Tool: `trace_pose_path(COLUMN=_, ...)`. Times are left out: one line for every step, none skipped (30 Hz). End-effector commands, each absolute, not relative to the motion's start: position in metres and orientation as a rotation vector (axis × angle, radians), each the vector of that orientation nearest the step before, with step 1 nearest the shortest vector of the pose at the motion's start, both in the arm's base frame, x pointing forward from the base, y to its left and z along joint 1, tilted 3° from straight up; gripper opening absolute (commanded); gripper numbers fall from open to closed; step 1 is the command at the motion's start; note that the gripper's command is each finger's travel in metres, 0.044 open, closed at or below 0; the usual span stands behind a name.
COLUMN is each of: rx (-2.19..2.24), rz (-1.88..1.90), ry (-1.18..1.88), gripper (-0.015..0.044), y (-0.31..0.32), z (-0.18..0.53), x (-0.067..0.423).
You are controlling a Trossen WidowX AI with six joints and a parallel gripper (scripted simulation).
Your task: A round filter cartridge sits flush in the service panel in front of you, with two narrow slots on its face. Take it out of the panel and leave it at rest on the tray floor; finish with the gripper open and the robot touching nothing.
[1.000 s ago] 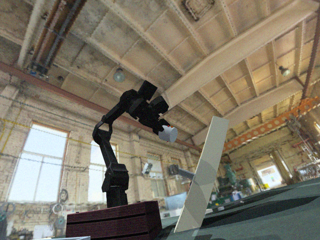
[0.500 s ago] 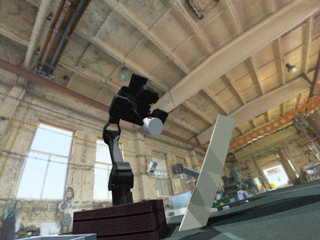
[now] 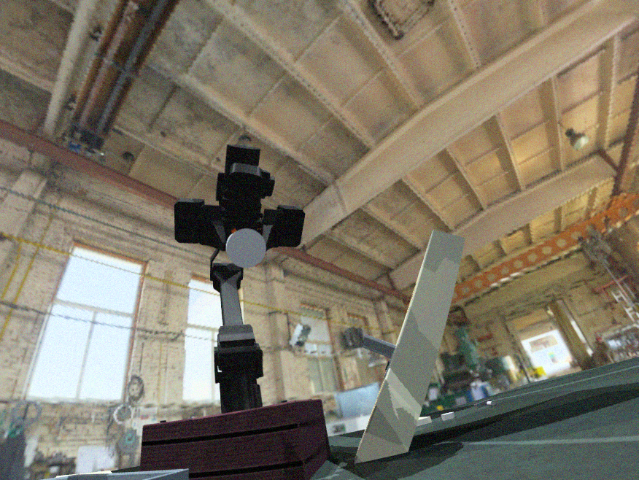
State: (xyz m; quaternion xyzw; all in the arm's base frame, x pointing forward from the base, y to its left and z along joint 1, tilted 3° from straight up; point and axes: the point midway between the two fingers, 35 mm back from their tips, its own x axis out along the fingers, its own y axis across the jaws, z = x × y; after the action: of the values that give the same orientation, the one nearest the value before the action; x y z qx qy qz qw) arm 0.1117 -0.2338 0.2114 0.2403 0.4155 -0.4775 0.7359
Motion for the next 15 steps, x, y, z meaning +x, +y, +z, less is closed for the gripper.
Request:
trace_pose_path(rx=0.533, rz=-1.075, ry=0.896, gripper=0.0000, y=-0.236, z=0.212, x=0.107)
trace_pose_path(rx=0.539, rz=-1.087, ry=0.893, gripper=0.0000, y=-0.239, z=0.209, x=0.105)
trace_pose_path(rx=0.547, rz=-1.101, ry=0.889, gripper=0.0000, y=-0.241, z=0.206, x=0.101)
trace_pose_path(rx=0.555, rz=-1.115, ry=0.885, gripper=0.0000, y=-0.244, z=0.202, x=0.098)
trace_pose_path(rx=0.563, rz=-1.129, ry=0.881, gripper=0.0000, y=-0.246, z=0.199, x=0.094)
trace_pose_path(rx=0.571, rz=-1.143, ry=0.877, gripper=0.0000, y=-0.249, z=0.195, x=0.090)
trace_pose_path(rx=0.579, rz=-1.157, ry=0.873, gripper=0.0000, y=-0.251, z=0.192, x=0.086)
trace_pose_path(rx=0.587, rz=-1.171, ry=0.869, gripper=0.0000, y=-0.253, z=0.188, x=0.082)
trace_pose_path(rx=0.595, rz=-1.185, ry=0.865, gripper=0.0000, y=-0.255, z=0.185, x=0.079)
trace_pose_path(rx=0.603, rz=-1.199, ry=0.861, gripper=0.0000, y=-0.257, z=0.181, x=0.075)
trace_pose_path(rx=0.611, rz=-1.213, ry=0.857, gripper=0.0000, y=-0.259, z=0.178, x=0.070)
trace_pose_path(rx=0.618, rz=-1.227, ry=0.853, gripper=0.0000, y=-0.261, z=0.174, x=0.066)
trace_pose_path(rx=0.626, rz=-1.241, ry=0.848, gripper=0.0000, y=-0.263, z=0.171, x=0.062)
trace_pose_path(rx=0.634, rz=-1.255, ry=0.844, gripper=0.0000, y=-0.264, z=0.167, x=0.058)
trace_pose_path(rx=0.642, rz=-1.269, ry=0.840, gripper=0.0000, y=-0.265, z=0.164, x=0.054)
